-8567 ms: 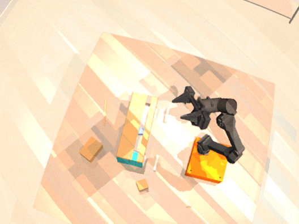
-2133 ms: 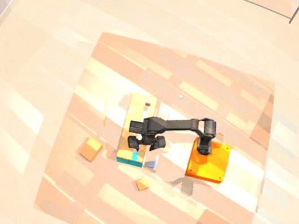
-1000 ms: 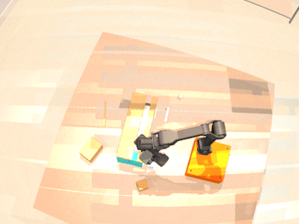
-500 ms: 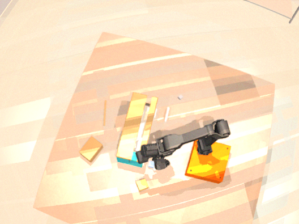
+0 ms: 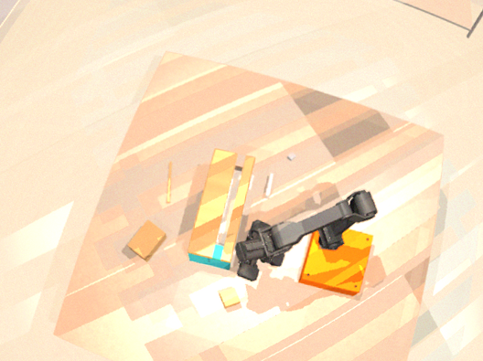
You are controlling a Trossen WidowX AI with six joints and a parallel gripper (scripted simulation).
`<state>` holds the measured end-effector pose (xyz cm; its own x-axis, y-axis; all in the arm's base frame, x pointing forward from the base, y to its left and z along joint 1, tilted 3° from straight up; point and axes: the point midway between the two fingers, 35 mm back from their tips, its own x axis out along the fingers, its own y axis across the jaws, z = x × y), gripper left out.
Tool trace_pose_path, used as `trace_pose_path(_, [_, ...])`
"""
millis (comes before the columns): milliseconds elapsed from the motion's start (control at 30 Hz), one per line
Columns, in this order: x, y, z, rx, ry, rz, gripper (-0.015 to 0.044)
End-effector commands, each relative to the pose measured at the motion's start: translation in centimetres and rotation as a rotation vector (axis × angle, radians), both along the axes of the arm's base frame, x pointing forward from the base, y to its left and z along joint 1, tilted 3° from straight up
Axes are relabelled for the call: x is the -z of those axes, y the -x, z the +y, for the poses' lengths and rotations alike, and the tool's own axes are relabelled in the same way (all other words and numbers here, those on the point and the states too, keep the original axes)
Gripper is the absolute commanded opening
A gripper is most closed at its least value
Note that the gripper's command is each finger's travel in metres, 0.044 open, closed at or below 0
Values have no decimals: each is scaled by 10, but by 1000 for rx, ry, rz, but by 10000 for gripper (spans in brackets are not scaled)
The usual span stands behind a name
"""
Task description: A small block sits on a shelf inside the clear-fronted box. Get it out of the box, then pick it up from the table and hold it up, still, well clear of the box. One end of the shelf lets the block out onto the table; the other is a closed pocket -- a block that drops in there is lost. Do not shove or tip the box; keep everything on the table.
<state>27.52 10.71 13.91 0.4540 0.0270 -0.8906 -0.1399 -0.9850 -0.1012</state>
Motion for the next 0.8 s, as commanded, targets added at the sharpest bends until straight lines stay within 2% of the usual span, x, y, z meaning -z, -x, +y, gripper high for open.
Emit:
trace_pose_path(0, [3, 2, -2, -62, 46, -4, 285])
trace_pose_path(167, [13, 0, 0, -62, 46, -4, 285])
trace_pose_path(367, [95, -4, 9, -62, 46, -4, 285])
trace_pose_path(767, [108, -5, 9, -62, 46, -4, 285])
